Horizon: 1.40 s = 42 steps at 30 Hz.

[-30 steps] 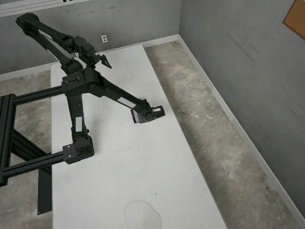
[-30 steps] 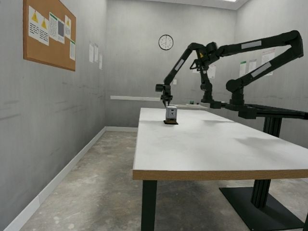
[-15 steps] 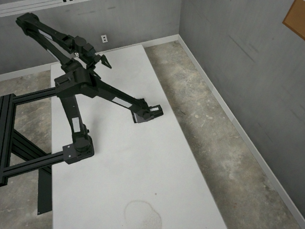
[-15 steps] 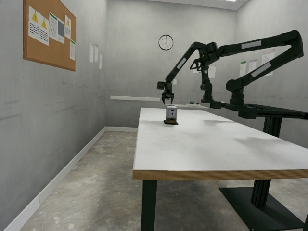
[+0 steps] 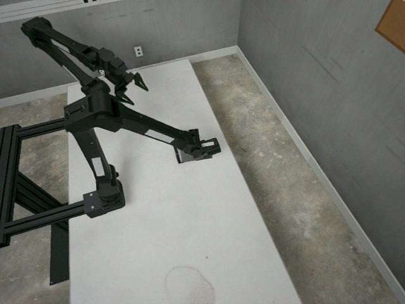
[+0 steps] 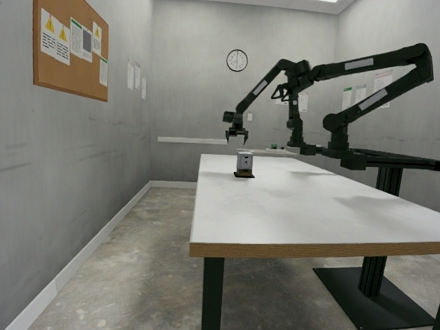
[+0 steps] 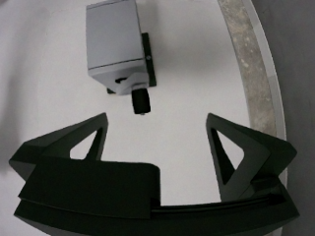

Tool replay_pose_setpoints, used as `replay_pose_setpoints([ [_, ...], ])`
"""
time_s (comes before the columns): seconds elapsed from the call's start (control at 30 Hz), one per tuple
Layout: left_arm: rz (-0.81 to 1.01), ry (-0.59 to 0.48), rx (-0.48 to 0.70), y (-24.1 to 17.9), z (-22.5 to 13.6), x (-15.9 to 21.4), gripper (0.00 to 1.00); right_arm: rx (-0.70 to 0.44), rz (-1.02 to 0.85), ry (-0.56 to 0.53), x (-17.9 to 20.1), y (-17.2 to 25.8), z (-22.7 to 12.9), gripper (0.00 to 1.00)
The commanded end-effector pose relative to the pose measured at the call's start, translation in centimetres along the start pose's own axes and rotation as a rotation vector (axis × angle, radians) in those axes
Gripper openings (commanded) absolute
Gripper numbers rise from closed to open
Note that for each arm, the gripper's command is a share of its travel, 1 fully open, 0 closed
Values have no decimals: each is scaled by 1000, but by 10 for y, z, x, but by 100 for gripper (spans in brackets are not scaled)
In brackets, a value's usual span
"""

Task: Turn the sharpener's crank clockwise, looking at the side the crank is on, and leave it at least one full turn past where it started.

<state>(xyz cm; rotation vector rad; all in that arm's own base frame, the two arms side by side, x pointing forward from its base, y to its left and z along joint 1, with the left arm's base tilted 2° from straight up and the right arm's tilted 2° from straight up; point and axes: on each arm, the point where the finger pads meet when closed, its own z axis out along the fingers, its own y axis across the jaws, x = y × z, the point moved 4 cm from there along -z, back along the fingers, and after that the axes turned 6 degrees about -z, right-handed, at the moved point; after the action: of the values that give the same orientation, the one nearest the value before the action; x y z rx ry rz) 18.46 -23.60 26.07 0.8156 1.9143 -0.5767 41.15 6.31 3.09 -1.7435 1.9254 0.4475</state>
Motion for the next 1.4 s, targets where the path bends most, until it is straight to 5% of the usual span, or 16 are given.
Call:
replay_pose_setpoints([
  [0.0,-15,-42,2,0,-4,-21,100,117,202,-2,-14,2,-2,100],
  [0.67,-15,-42,2,0,-4,-21,100,566,871,9,-39,40,17,100],
  [1.37,-15,-42,2,0,-4,-21,100,632,873,54,-40,35,18,100],
])
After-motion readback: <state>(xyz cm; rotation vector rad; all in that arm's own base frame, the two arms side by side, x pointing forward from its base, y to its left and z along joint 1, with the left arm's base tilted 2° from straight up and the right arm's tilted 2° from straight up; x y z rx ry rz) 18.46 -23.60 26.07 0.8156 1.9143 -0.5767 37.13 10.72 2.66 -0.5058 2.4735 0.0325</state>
